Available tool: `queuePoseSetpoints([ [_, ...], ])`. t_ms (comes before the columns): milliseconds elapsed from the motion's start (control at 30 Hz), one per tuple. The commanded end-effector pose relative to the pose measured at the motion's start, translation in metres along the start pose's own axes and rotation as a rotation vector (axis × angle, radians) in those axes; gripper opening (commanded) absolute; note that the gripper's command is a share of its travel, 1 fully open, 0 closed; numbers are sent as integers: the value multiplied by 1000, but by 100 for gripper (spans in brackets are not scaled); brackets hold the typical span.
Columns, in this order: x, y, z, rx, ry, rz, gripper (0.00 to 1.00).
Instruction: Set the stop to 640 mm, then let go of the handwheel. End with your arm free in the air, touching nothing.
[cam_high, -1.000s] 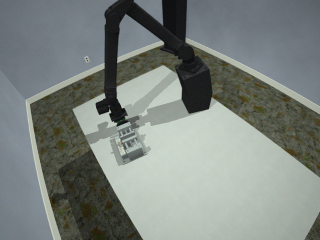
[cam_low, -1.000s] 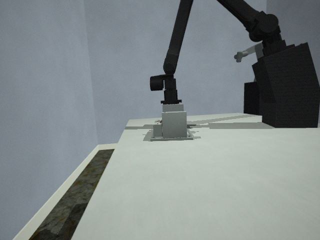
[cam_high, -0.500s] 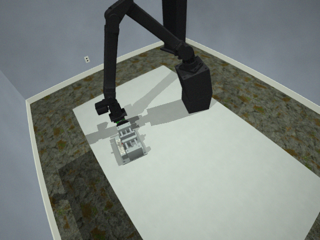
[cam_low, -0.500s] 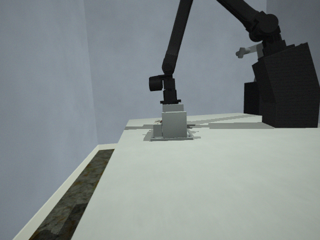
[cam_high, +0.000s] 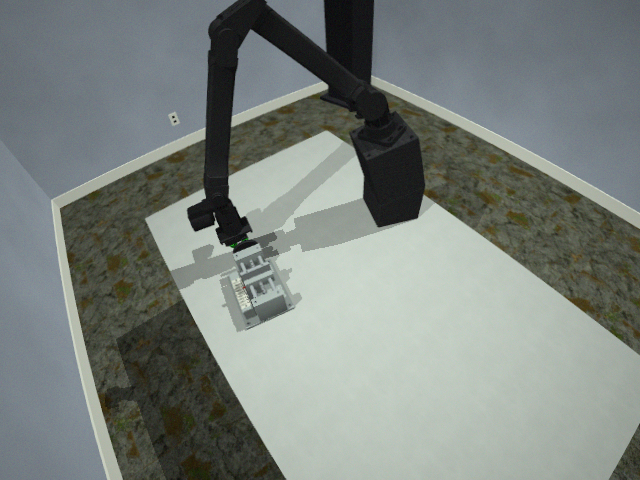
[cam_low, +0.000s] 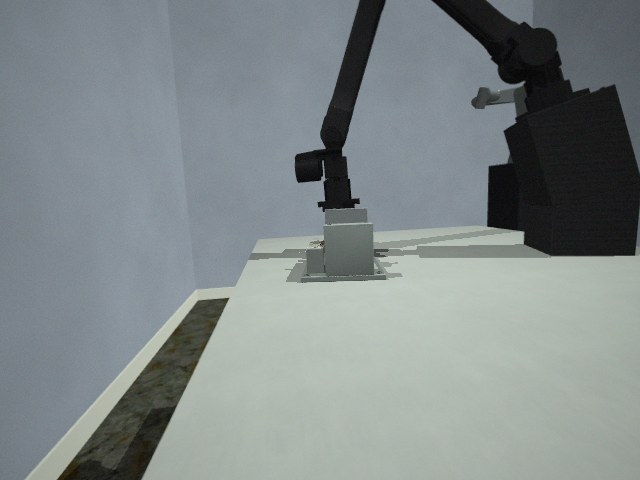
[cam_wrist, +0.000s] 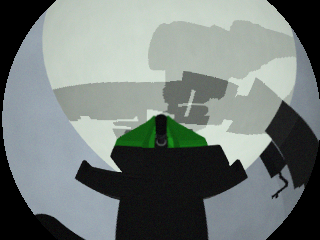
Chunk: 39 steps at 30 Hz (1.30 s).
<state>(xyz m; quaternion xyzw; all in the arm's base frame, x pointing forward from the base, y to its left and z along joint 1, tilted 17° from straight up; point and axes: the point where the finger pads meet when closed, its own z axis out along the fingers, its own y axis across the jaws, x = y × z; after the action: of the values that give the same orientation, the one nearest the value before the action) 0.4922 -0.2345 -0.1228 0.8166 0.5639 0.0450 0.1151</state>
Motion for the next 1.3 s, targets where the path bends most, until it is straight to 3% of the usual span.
queuePoseSetpoints([
  [0, 3, 42, -4, -76, -6, 3, 6],
  [233, 4, 42, -7, -71, -6, 2, 6],
  [400, 3, 59, -32, -112, -8, 2, 6],
  [833, 3, 61, -37, -98, -7, 1, 6],
  [1267, 2, 70, -43, -113, -8, 2, 6],
])
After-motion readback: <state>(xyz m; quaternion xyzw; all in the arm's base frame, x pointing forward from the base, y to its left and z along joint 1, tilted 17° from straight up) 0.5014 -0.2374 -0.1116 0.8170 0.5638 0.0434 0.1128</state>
